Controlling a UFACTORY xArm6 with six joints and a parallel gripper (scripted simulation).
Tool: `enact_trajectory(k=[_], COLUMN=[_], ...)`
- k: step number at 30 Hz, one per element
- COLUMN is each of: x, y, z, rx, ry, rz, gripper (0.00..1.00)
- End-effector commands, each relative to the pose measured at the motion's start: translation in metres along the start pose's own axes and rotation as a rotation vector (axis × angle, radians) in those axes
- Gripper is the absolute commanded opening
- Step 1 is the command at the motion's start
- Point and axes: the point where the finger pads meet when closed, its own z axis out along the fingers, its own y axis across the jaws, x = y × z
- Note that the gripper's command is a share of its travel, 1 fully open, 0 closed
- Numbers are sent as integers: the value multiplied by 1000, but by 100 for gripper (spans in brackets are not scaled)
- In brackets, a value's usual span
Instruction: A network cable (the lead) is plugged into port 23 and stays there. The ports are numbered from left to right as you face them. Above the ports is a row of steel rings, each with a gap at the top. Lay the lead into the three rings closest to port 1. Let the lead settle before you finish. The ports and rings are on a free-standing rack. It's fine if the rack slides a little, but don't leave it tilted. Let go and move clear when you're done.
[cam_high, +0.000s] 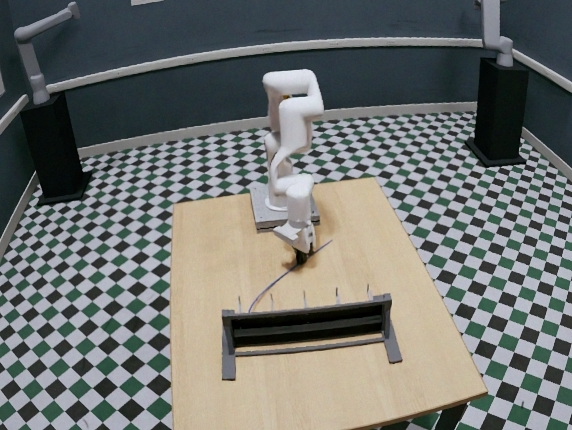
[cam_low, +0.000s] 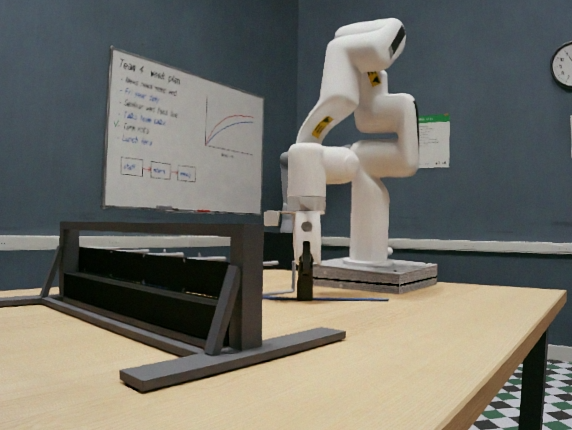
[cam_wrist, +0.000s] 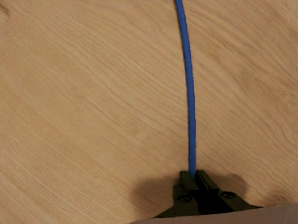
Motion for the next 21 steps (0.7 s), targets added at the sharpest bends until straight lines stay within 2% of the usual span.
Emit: enact_trajectory(k=[1, 21], x=[1, 1], y=[-1, -1], z=[-1, -3], rx=[2, 2], ry=[2, 1], rz=[0, 0], gripper=[0, 0])
